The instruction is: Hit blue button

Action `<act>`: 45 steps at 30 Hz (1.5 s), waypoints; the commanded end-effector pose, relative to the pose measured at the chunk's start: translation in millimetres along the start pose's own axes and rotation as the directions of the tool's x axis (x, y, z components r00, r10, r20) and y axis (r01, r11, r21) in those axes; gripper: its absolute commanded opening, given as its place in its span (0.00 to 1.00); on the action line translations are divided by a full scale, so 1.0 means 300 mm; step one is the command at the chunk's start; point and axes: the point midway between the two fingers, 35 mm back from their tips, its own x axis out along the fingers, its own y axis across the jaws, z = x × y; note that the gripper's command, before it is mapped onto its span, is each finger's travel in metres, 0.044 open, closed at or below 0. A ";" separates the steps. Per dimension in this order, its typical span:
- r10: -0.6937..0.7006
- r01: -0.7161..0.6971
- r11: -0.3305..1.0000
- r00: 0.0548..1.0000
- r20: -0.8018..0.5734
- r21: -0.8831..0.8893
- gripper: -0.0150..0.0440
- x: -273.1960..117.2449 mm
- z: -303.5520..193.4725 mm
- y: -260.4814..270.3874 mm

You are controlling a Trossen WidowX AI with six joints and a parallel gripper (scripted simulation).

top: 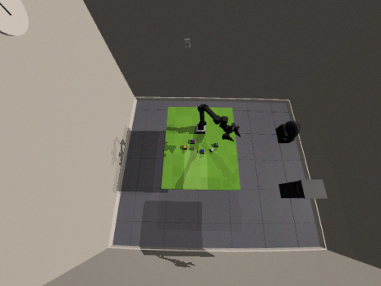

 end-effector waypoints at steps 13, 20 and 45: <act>-0.145 0.296 0.955 0.564 -0.813 0.035 0.93 -0.166 -0.840 -0.389; -0.037 0.483 0.875 0.139 -0.990 0.035 0.93 -0.473 -1.105 -0.488; 0.108 0.598 0.802 -0.117 -0.987 0.017 0.40 -0.710 -1.394 -0.472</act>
